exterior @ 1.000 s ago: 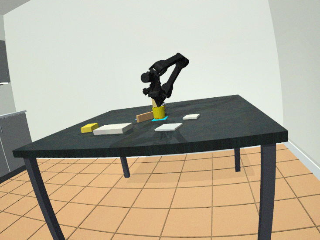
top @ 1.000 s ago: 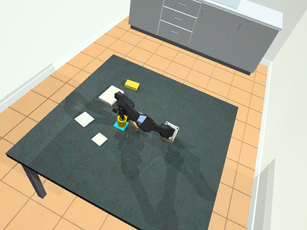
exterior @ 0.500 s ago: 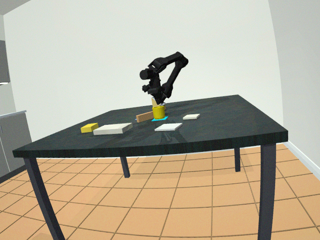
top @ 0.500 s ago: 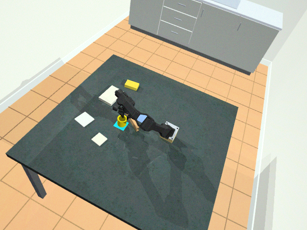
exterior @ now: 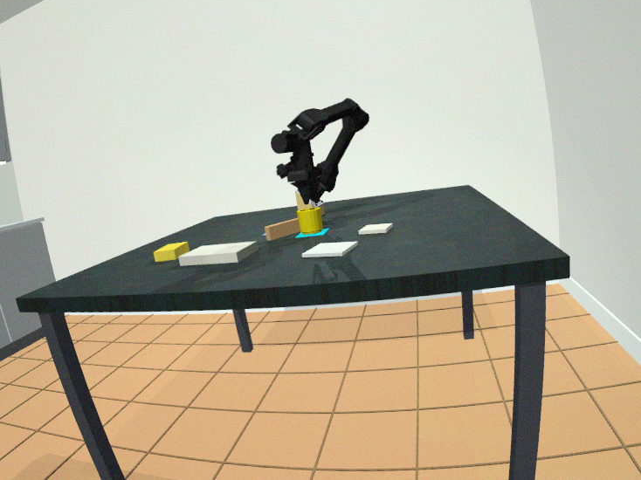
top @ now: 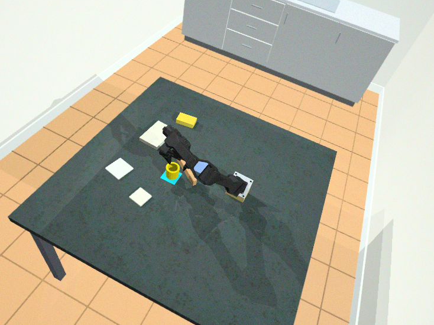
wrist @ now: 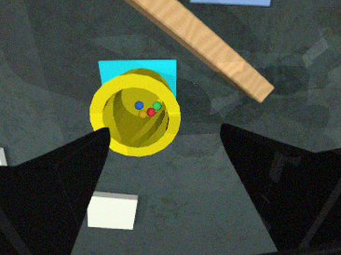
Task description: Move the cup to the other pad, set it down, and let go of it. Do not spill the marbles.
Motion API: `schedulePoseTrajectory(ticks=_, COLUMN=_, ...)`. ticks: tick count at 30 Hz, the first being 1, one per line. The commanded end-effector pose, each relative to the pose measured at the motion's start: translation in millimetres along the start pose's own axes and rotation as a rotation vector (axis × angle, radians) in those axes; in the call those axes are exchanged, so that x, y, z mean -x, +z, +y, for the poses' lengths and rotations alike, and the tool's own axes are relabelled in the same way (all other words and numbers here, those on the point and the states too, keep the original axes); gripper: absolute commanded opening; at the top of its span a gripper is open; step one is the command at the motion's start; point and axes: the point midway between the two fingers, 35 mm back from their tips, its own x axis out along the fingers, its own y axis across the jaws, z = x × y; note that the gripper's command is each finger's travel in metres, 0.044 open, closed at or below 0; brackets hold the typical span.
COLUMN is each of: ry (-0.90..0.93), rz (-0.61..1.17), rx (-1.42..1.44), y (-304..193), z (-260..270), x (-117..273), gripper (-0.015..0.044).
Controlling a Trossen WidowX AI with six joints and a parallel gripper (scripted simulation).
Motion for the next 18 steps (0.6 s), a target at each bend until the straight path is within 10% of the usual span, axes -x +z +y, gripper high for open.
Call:
schedulePoseTrajectory(ticks=1, ry=-0.001, rz=-0.003, rx=0.003, y=0.4, z=0.7, x=6.2, gripper=0.0440)
schedulePoseTrajectory(ticks=18, ry=-0.005, rz=-0.007, rx=0.007, y=-0.2, z=4.3, x=56.5, gripper=0.0440)
